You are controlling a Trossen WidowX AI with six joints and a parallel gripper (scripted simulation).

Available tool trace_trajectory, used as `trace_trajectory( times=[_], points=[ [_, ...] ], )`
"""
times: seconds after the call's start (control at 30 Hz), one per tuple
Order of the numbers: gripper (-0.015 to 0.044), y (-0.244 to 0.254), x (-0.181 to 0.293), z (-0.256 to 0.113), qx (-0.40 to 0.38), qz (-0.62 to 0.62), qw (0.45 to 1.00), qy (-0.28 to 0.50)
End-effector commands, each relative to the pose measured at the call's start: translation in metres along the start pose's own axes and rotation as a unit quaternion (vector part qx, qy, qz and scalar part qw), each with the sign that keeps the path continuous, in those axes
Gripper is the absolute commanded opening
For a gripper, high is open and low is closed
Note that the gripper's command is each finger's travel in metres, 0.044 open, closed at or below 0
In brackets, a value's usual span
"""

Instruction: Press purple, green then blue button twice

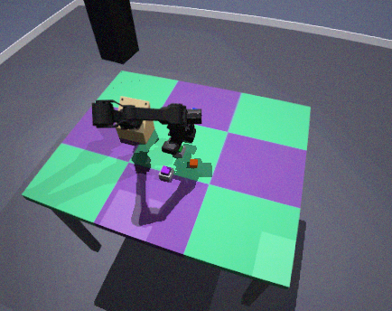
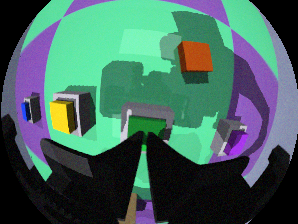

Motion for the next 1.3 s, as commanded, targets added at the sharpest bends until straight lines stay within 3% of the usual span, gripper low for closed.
trace_trajectory(
  times=[0.0, 0.37, 0.53, 0.73, 1.0, 1.27],
  points=[
    [0.002, 0.0, 0.001, 0.001, 0.002, -0.003, 1.0, 0.001],
    [0.002, 0.001, 0.0, -0.035, 0.001, -0.003, 1.0, 0.001],
    [0.002, 0.001, 0.0, -0.091, 0.0, -0.003, 1.0, 0.001],
    [0.002, 0.008, -0.003, -0.096, -0.001, -0.003, 1.0, 0.001],
    [0.002, 0.113, -0.022, -0.11, -0.013, -0.005, 1.0, -0.001],
    [0.002, 0.229, 0.0, -0.1, -0.008, -0.002, 1.0, 0.0]
  ],
)
Point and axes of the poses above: the point midway between the two fingers, 35 mm back from their tips, its own z axis out along the fingers, its own y axis across the jaws, x = y × z, the point moved 8 cm from there along -z, back along the fingers, and after that the axes turned 1 degree about -z, right-handed, at the moved point
